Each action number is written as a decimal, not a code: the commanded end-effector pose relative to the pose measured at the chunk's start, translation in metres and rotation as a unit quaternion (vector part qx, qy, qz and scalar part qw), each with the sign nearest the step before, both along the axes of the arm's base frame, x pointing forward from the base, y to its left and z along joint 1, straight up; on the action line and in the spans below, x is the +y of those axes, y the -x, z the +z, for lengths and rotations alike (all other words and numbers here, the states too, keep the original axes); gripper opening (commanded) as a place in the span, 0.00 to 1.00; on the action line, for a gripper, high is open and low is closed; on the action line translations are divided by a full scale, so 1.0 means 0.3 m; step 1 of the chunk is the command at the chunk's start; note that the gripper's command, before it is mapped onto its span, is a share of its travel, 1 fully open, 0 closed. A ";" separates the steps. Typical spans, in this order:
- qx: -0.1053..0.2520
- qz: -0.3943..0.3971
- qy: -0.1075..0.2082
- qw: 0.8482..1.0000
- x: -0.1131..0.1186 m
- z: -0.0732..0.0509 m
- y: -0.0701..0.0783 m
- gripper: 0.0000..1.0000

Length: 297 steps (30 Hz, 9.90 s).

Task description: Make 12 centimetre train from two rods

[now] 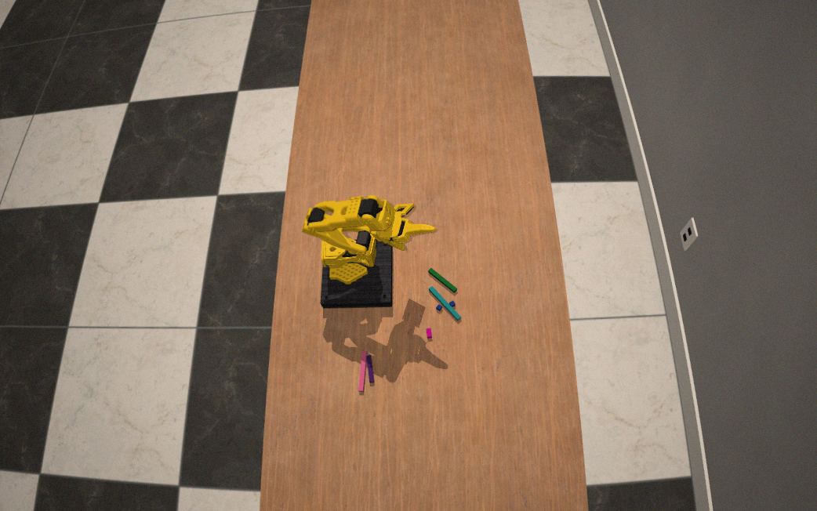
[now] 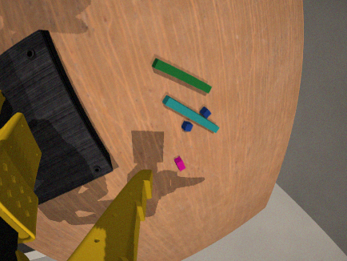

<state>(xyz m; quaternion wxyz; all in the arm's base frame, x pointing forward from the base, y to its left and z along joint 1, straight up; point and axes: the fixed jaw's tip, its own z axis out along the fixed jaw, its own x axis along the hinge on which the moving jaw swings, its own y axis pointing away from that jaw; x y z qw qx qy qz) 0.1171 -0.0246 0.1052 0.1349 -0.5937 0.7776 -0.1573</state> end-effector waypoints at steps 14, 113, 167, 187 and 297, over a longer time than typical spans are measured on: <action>0.023 0.017 -0.001 1.000 0.009 -0.022 0.021 1.00; 0.022 -0.140 -0.004 0.990 -0.102 -0.022 0.061 1.00; 0.022 -0.139 -0.004 0.990 -0.102 -0.022 0.060 1.00; 0.022 -0.229 -0.006 0.973 -0.159 -0.022 0.099 1.00; 0.018 -0.469 -0.010 0.883 -0.277 -0.021 0.254 1.00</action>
